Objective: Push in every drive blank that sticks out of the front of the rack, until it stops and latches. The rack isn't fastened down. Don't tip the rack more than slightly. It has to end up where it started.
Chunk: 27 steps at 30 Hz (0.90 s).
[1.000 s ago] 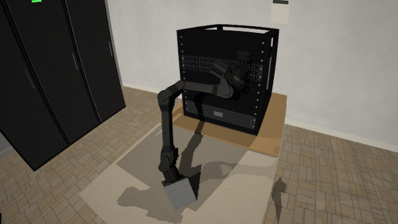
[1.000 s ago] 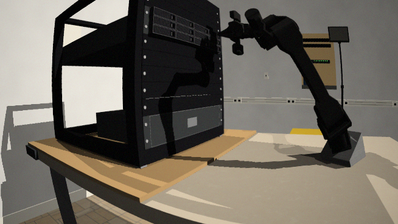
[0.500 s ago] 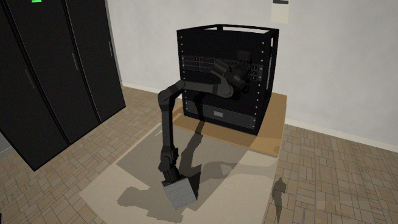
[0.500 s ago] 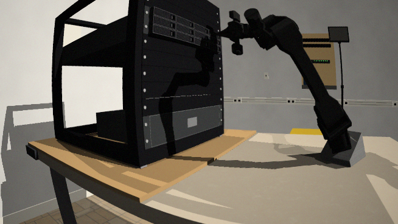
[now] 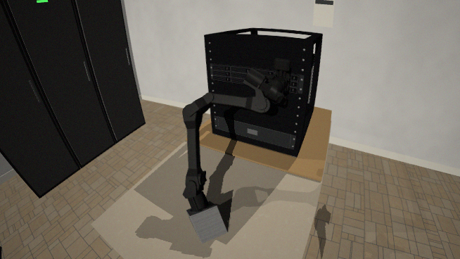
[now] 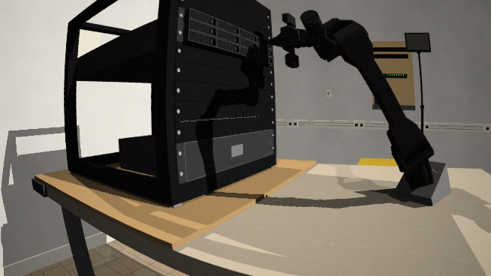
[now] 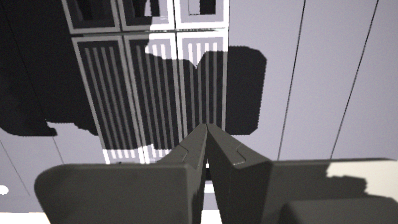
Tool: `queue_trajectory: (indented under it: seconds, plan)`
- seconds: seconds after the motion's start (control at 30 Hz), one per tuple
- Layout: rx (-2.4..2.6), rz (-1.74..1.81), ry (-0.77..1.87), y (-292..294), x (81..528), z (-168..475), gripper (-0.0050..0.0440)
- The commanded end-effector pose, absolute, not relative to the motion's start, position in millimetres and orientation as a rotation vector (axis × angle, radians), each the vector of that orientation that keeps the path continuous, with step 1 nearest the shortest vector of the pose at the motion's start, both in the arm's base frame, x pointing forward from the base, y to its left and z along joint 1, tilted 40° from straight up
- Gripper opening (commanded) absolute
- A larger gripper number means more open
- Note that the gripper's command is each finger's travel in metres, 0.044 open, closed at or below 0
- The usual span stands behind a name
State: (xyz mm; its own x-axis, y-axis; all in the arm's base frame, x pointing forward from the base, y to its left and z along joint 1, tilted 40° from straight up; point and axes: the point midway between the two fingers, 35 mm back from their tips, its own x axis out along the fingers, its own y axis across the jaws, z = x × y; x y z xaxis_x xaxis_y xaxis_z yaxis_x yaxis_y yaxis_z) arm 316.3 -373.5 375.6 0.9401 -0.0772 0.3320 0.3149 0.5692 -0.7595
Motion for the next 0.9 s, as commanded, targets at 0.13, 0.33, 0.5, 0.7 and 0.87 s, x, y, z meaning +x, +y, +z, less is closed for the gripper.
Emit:
queue_trajectory:
  seconds: [0.13,0.33,0.5,0.7,0.87]
  plan:
    - [-0.964,-0.242,-0.288,-372.3,316.7,385.7,-0.005]
    - [-0.964,-0.242,-0.288,-372.3,316.9,385.8,-0.005]
    - [-0.964,-0.242,-0.288,-372.5,319.2,386.8,-0.005]
    - [-0.964,-0.242,-0.288,-372.5,319.5,386.9,-0.005]
    - [-0.964,-0.242,-0.288,-372.5,319.5,386.9,-0.005]
